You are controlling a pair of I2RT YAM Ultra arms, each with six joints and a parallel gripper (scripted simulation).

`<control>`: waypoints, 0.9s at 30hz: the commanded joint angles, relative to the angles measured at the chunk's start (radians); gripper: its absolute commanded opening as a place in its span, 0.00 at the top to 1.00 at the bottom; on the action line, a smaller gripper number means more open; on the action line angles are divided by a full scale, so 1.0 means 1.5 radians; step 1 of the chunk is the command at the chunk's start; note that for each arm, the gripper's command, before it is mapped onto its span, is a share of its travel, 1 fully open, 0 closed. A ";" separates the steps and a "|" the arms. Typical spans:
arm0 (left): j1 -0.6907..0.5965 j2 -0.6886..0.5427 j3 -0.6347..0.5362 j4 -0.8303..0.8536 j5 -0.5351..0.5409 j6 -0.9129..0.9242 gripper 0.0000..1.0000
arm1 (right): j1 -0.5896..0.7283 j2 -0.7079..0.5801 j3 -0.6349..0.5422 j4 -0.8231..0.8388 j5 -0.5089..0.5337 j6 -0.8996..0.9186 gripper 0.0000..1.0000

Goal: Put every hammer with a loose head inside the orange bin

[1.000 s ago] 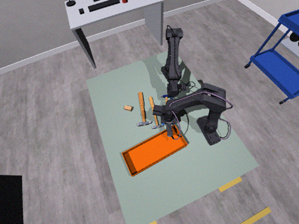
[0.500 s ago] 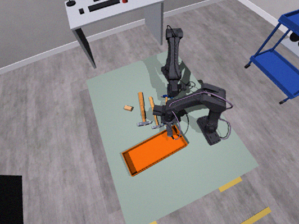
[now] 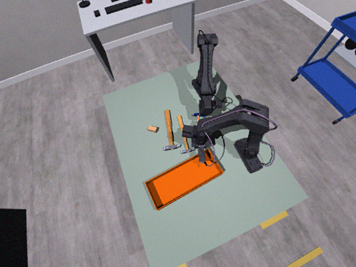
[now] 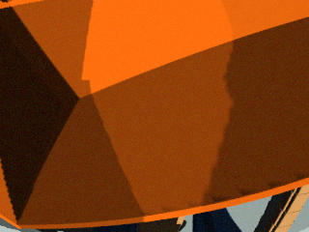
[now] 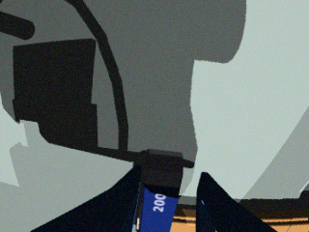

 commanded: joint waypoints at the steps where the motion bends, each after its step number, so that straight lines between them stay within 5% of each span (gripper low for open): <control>1: -0.002 0.005 0.003 0.000 -0.008 -0.001 0.80 | 0.001 -0.002 0.003 0.003 0.000 -0.001 0.68; 18: -0.002 0.005 0.003 0.000 -0.008 -0.001 0.80 | 0.001 -0.002 0.003 0.002 0.000 -0.001 0.89; 19: -0.002 0.005 0.003 0.000 -0.008 -0.001 0.80 | 0.001 -0.002 0.003 0.002 0.000 -0.001 1.00; 20: -0.002 0.005 0.003 0.000 -0.008 -0.001 0.80 | 0.001 -0.002 0.003 0.002 0.000 -0.001 0.89; 27: 0.000 0.011 0.006 -0.011 -0.022 -0.004 0.80 | 0.004 -0.014 -0.010 0.001 0.000 -0.001 0.88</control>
